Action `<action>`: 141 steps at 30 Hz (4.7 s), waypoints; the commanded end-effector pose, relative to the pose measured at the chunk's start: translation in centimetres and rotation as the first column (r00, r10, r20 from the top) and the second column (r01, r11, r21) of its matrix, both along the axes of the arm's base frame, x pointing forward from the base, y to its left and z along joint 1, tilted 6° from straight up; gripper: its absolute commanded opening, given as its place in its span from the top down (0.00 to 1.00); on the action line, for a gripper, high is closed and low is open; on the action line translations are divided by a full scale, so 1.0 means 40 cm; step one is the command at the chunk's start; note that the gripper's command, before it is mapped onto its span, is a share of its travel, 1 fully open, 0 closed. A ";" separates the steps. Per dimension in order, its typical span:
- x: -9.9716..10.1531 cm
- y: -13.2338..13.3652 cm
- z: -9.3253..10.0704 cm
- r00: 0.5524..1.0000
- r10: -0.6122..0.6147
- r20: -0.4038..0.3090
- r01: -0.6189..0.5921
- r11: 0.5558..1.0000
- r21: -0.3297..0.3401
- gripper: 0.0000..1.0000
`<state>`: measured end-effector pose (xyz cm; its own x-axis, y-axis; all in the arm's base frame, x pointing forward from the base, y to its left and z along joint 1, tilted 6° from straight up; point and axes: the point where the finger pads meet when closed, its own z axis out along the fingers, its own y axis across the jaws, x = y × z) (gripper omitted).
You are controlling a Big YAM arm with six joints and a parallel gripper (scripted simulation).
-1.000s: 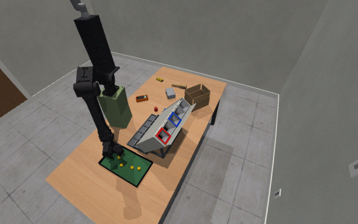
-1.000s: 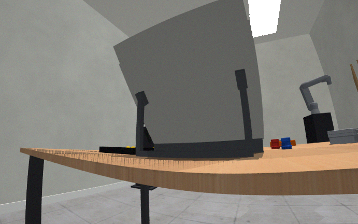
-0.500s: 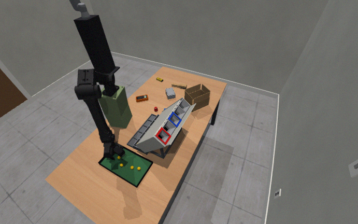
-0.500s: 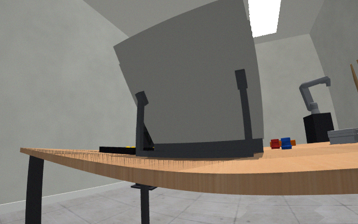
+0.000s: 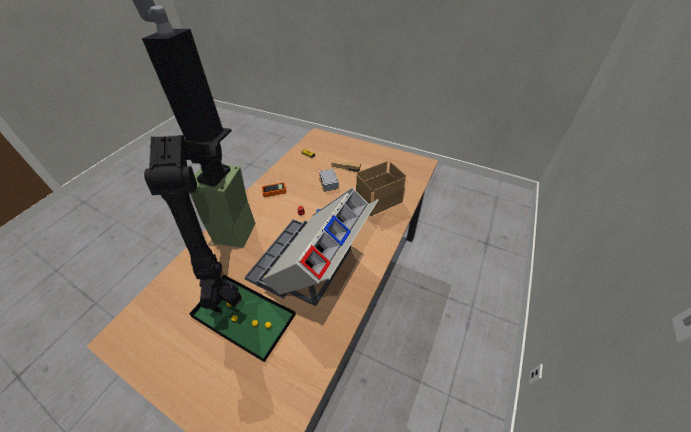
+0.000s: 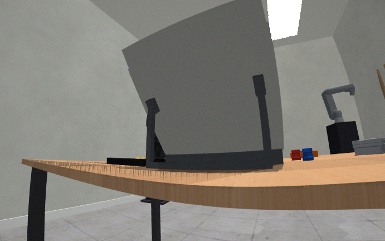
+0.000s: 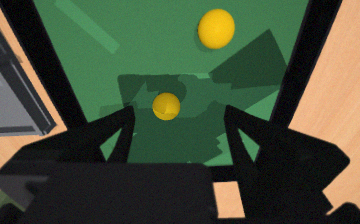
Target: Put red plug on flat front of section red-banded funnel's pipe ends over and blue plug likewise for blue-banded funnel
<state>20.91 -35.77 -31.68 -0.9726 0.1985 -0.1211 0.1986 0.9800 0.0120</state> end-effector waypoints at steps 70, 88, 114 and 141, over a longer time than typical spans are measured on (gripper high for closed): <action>0.011 0.013 -0.043 1.000 0.003 0.023 -0.002 0.999 -0.039 1.00; -0.030 0.014 0.304 0.999 0.038 -0.007 -0.038 0.999 0.014 1.00; -0.028 0.013 0.304 0.999 0.031 0.007 -0.031 0.999 -0.019 1.00; -0.029 0.012 0.305 0.999 0.034 0.012 -0.034 0.999 -0.030 1.00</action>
<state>20.03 -35.07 -19.19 -0.9782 0.1592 -0.1336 0.1620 0.9867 -0.0103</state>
